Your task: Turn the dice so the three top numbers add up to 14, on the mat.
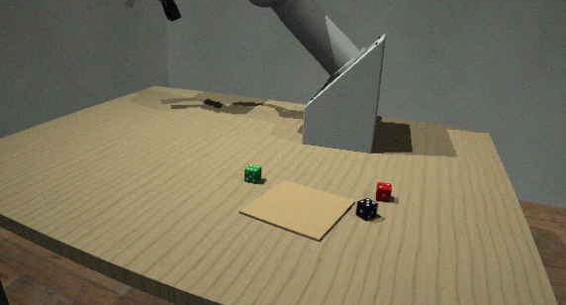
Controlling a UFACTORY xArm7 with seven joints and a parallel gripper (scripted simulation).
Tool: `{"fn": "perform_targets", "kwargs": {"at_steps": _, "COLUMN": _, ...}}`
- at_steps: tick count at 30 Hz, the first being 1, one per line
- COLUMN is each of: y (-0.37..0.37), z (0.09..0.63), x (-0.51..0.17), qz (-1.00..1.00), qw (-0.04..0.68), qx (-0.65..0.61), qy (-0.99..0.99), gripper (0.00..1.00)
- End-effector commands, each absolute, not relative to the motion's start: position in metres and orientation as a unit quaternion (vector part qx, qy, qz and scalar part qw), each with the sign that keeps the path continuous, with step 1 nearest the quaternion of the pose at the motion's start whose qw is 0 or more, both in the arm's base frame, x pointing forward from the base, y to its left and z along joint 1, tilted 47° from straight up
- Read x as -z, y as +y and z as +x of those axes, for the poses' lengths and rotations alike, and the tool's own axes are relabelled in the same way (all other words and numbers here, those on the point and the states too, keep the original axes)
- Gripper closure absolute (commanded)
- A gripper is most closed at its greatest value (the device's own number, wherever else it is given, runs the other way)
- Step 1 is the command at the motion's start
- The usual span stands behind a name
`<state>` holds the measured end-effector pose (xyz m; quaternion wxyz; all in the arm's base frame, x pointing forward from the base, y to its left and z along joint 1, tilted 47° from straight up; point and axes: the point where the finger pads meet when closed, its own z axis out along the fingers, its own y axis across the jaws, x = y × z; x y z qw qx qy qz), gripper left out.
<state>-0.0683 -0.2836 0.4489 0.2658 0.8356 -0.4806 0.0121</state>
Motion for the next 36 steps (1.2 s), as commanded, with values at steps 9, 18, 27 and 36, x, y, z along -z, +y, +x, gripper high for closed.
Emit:
{"fn": "perform_targets", "kwargs": {"at_steps": 9, "y": -0.283, "z": -0.068, "x": -0.451, "qz": 0.835, "qw": 0.267, "qx": -0.013, "qy": -0.481, "gripper": 0.00}}
{"fn": "perform_targets", "kwargs": {"at_steps": 18, "y": -0.284, "z": -0.068, "x": -0.451, "qz": 0.835, "qw": 0.267, "qx": -0.013, "qy": -0.480, "gripper": 0.00}}
{"fn": "perform_targets", "kwargs": {"at_steps": 27, "y": -0.311, "z": -0.032, "x": -0.418, "qz": 0.892, "qw": 0.246, "qx": 0.034, "qy": -0.377, "gripper": 0.00}}
{"fn": "perform_targets", "kwargs": {"at_steps": 36, "y": -0.327, "z": 0.000, "x": -0.392, "qz": 0.926, "qw": 0.233, "qx": 0.069, "qy": -0.290, "gripper": 0.00}}
